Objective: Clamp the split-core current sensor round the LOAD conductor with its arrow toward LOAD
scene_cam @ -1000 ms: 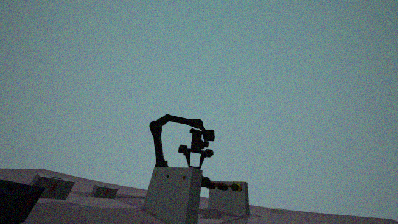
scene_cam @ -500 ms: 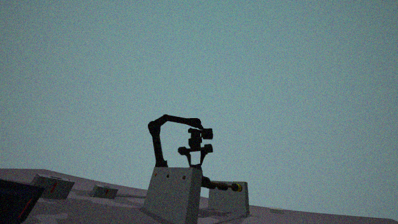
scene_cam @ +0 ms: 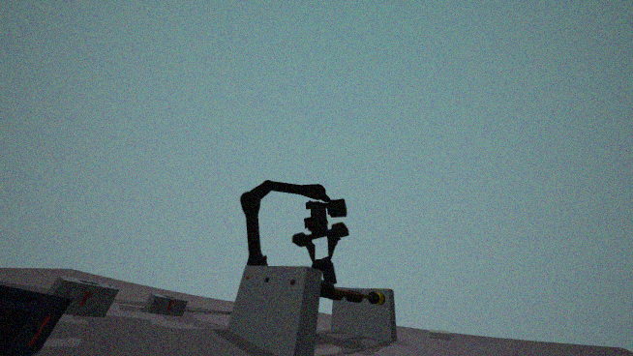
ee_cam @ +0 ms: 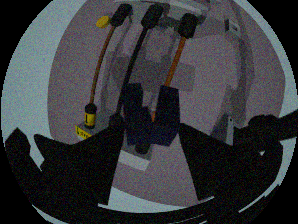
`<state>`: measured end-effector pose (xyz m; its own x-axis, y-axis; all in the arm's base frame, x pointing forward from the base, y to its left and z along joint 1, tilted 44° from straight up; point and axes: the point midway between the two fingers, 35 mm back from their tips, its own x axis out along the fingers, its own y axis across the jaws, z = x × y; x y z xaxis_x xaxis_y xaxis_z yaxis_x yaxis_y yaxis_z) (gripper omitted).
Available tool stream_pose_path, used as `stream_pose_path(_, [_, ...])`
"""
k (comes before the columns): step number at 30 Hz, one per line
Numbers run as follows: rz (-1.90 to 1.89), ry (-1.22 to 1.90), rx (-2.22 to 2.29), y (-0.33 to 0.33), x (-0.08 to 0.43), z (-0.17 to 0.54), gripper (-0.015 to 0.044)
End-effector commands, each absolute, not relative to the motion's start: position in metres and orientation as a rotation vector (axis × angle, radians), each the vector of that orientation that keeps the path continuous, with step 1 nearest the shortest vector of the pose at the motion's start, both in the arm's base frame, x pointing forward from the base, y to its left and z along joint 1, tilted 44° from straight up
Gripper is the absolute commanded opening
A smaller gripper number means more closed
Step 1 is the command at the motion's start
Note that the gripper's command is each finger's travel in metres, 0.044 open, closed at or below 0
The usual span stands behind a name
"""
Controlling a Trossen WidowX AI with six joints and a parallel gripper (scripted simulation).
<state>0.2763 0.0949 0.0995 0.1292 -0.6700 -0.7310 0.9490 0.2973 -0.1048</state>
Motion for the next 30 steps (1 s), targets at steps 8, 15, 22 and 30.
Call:
stream_pose_path(8, [-1.259, 0.682, 0.558, 0.095, 0.336, 0.096, 0.0000])
stream_pose_path(15, [-1.279, 0.623, 0.622, 0.088, 0.372, 0.092, 0.0000])
stream_pose_path(22, [-1.290, 0.592, 0.653, 0.083, 0.390, 0.089, 0.0000])
stream_pose_path(30, [-1.290, 0.592, 0.654, 0.076, 0.393, 0.080, 0.0000])
